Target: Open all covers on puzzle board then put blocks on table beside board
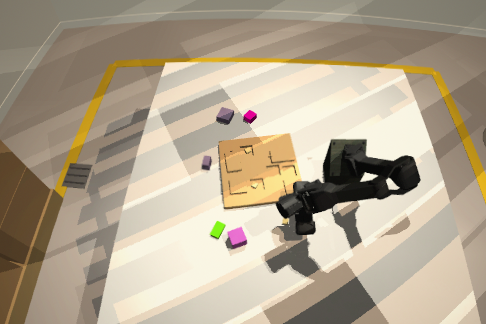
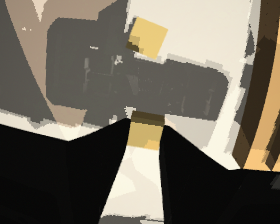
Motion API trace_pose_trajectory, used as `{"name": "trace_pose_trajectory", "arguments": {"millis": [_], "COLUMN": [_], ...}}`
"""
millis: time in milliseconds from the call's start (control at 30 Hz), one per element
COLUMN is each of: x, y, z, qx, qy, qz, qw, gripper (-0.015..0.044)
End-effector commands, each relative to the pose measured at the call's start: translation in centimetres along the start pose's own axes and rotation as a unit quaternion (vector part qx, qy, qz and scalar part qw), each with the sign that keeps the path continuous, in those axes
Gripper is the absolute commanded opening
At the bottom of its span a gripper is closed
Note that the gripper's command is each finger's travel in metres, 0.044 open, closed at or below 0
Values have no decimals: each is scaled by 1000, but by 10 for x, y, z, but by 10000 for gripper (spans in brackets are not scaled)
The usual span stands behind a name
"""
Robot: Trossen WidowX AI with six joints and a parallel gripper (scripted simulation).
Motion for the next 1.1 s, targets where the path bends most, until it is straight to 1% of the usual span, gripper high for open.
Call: {"name": "trace_pose_trajectory", "arguments": {"millis": [0,267,467,900,933,1067], "x": [-3,-6,-7,-5,-5,-3], "y": [8,19,20,18,16,5], "z": [-3,-1,-1,1,1,0], "qx": [-3,1,1,4,4,1], "qy": [6,7,7,3,3,3], "qz": [4,4,4,1,1,2], "qw": [1000,1000,1000,1000,1000,1000], "gripper": [80,80,80,421,440,440]}}
Point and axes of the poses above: the point midway between the two fingers, 35 mm back from their tips, its own y axis out along the fingers, its own z axis across the jaws, x = y × z, the point moved 2 cm from there along -y, back along the fingers, and after that the axes turned 4 degrees about -y, right-handed, at the moved point
